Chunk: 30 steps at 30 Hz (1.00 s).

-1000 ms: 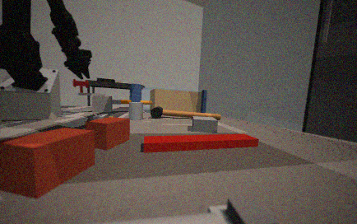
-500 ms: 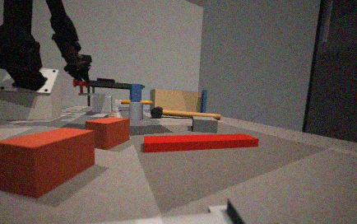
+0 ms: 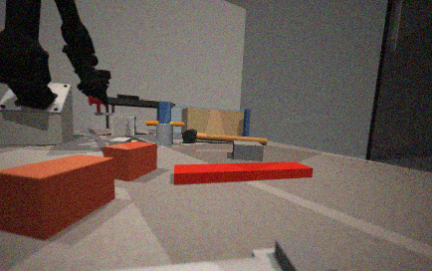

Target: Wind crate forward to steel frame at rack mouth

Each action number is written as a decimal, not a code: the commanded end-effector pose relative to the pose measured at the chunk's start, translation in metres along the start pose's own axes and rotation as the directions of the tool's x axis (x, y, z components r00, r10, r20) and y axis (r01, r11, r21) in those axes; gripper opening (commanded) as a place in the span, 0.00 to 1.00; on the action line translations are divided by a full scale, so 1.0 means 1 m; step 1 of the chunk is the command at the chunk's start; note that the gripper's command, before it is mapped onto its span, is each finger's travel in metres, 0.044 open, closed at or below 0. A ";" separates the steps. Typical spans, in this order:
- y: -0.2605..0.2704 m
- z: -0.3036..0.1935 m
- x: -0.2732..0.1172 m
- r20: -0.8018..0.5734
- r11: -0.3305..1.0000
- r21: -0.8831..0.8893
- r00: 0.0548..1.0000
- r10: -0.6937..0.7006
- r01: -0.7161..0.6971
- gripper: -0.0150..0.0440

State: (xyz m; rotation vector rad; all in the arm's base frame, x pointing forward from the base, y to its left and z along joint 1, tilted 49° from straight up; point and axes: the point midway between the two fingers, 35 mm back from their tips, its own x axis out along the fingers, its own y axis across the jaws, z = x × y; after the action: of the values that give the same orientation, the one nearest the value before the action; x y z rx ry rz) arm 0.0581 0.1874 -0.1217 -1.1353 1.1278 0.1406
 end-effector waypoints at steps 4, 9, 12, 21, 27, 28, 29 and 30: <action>0.000 0.000 0.000 0.001 1.000 0.000 1.000 0.001 -0.001 0.73; 0.000 0.000 0.000 0.001 1.000 0.000 1.000 0.001 -0.001 0.51; 0.000 0.000 0.000 0.001 1.000 0.000 1.000 0.001 -0.001 0.38; 0.000 0.000 0.000 0.001 1.000 0.000 1.000 0.001 -0.001 0.25; -0.001 -0.002 0.004 -0.002 1.000 -0.007 1.000 -0.009 0.009 0.25; -0.001 -0.002 0.004 -0.002 1.000 -0.007 1.000 -0.009 0.009 0.25; -0.001 -0.002 0.004 -0.002 1.000 -0.007 1.000 -0.009 0.009 0.25; -0.001 -0.002 0.004 -0.002 1.000 -0.007 1.000 -0.009 0.009 0.25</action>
State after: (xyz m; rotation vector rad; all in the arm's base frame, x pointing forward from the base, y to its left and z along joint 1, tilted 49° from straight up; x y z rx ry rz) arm 0.0581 0.1867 -0.1220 -1.1368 1.1276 0.1418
